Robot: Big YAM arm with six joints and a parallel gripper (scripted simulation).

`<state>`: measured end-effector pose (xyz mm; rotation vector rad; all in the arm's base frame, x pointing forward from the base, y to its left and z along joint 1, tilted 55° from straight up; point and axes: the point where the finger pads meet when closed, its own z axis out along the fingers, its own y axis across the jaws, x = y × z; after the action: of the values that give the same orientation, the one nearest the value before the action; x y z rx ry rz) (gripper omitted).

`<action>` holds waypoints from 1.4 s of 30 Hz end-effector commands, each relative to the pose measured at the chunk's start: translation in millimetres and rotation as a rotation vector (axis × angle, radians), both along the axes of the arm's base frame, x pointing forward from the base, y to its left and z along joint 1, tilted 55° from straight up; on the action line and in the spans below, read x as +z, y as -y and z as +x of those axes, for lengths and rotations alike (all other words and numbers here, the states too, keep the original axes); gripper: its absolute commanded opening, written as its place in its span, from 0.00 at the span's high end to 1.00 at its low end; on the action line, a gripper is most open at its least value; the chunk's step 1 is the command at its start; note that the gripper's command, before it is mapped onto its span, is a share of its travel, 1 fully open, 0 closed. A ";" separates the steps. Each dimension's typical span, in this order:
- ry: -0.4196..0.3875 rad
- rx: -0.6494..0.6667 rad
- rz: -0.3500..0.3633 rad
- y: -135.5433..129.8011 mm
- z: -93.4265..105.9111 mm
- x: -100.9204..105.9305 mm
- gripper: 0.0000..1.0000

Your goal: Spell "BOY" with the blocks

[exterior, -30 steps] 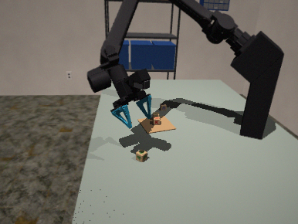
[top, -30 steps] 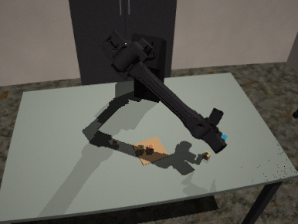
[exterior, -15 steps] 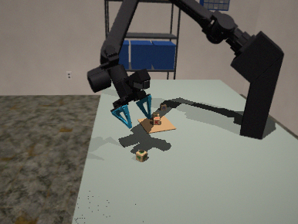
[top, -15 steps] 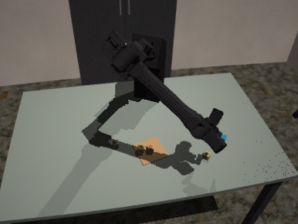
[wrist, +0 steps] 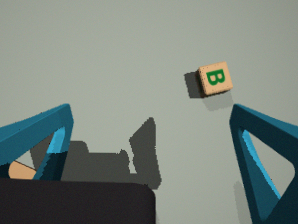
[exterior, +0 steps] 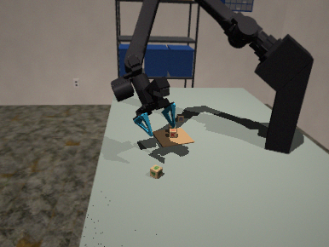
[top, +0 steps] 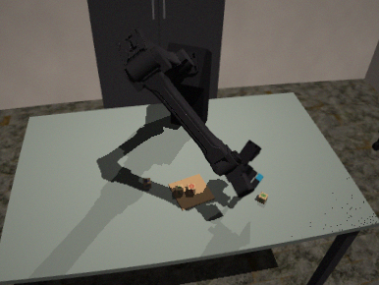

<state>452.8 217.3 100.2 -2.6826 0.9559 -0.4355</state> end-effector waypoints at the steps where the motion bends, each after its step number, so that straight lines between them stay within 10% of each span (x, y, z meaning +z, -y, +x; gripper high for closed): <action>1: 0.088 -0.121 0.130 57.2 4.5 36.4 0.00; 15: 0.262 -0.348 0.425 193.8 -60.3 51.6 0.00; 42: 0.233 -0.359 0.428 195.2 -61.4 41.2 0.00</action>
<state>390.6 24.1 146.0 -2.0404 1.2746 -0.5439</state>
